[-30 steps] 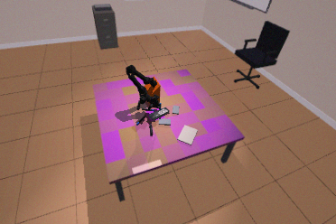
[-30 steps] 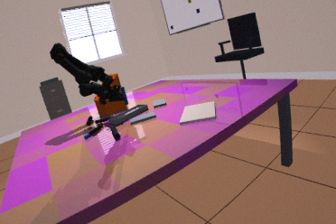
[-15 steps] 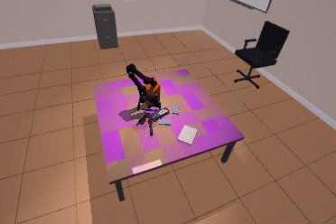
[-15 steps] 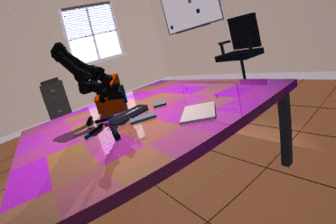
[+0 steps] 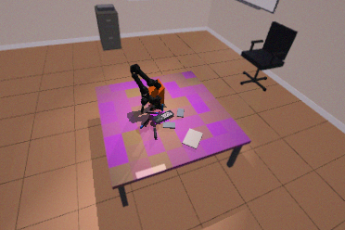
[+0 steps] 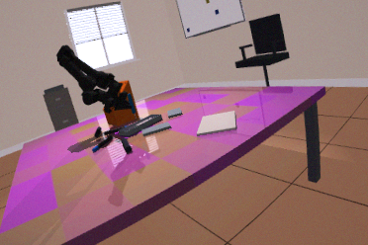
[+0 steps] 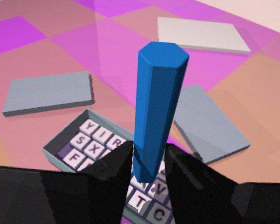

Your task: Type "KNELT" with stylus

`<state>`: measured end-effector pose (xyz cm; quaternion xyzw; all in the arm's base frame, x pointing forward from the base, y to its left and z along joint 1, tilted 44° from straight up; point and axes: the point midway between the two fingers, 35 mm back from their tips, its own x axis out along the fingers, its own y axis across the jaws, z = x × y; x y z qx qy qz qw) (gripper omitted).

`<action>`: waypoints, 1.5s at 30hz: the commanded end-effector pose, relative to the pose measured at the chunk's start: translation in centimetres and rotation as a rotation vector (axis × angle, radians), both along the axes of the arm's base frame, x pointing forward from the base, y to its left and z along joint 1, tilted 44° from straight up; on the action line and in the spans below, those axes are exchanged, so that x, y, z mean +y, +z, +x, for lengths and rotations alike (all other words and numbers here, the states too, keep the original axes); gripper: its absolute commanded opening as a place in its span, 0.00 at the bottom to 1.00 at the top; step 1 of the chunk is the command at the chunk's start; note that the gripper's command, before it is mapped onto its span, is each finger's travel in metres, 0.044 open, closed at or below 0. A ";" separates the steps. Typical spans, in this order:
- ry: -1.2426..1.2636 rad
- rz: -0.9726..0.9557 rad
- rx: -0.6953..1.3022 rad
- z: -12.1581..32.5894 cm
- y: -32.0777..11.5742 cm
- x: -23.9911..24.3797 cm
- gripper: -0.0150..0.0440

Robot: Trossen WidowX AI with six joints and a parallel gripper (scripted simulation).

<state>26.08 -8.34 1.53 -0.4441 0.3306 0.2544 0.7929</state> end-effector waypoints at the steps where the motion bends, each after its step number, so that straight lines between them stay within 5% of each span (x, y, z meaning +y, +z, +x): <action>1: 0.004 0.004 0.003 0.0 -0.6 -0.5 0.25; 5: 0.004 0.004 0.003 0.0 -1.1 -1.0 0.25; 9: 0.004 0.003 0.004 0.0 -1.2 -1.2 0.39; 45: 0.004 0.003 0.005 0.2 -2.5 -2.4 0.39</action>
